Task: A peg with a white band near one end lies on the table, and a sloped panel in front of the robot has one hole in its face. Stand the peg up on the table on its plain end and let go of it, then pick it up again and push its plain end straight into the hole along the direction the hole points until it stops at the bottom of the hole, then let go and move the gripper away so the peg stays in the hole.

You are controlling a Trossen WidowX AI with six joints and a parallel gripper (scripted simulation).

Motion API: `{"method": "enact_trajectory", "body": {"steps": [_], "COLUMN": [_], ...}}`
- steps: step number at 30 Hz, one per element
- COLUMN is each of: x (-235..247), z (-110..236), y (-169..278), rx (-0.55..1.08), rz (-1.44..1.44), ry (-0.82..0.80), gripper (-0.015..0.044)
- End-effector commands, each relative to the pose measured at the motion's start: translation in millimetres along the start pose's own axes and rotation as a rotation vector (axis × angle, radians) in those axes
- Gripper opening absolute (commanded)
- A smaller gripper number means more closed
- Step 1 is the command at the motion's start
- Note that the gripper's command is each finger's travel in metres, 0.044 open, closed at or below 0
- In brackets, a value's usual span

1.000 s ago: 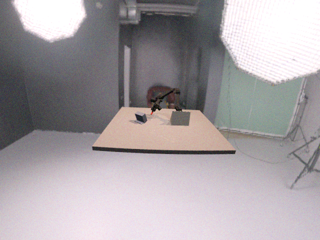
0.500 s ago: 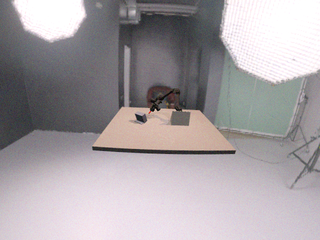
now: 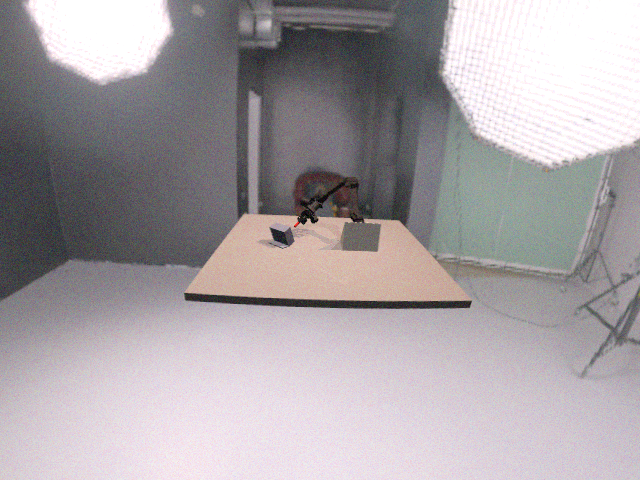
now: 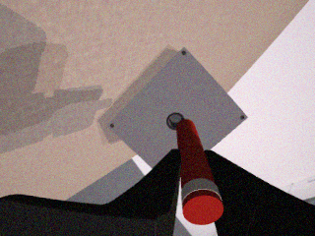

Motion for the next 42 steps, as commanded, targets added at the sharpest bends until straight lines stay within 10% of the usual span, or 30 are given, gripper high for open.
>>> {"method": "enact_trajectory", "body": {"steps": [1, 42], "x": [1.1, 8.8], "z": [-5.0, -53.3], "y": [2.0, 9.1], "rx": [0.011, 0.080], "rz": [-0.002, 0.015], "ry": [0.002, 0.001], "gripper": [0.0000, 0.0000]}}
Point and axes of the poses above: the point midway between the two fingers, 35 mm back from their tips, its own z axis back along the fingers, its own x axis across the jaws, y = z × x, the point moved 3 cm from there along z, back along the fingers, and after that the axes turned 12 degrees about z, right-handed, at the moved point
